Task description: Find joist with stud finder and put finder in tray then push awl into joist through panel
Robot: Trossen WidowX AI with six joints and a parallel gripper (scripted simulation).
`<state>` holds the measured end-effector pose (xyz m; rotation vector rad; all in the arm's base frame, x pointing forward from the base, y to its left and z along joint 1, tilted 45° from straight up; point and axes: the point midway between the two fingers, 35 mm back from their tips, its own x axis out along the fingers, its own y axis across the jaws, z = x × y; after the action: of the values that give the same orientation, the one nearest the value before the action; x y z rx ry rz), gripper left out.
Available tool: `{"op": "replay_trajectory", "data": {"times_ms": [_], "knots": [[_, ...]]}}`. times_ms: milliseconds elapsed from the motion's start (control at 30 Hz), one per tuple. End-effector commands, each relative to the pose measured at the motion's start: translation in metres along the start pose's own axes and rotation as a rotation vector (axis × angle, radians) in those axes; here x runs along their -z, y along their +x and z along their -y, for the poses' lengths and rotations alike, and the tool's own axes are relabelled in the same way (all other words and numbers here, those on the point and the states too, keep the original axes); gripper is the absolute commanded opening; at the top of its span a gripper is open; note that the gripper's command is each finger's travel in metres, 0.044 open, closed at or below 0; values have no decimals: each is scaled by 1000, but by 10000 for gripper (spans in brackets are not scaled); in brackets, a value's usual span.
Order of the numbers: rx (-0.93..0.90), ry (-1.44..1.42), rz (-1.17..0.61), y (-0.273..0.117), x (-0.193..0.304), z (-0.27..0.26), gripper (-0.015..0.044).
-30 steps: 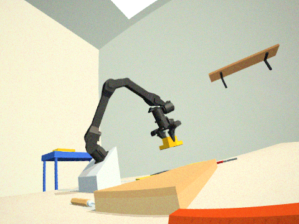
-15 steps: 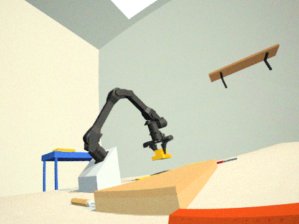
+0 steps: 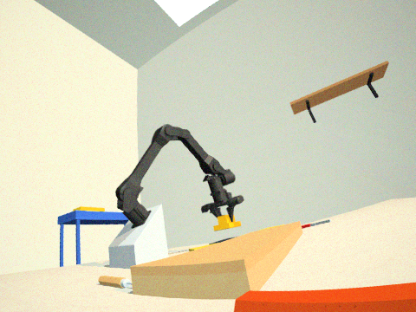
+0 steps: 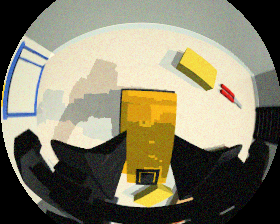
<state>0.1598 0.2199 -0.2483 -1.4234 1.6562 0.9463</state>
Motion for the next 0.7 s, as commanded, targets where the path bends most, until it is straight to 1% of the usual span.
{"op": "replay_trajectory", "data": {"times_ms": [0,467,667], "knots": [[4,-4,2,8,2,1,0],[4,-3,1,44,14,1,0],[4,-3,1,50,15,1,0]]}}
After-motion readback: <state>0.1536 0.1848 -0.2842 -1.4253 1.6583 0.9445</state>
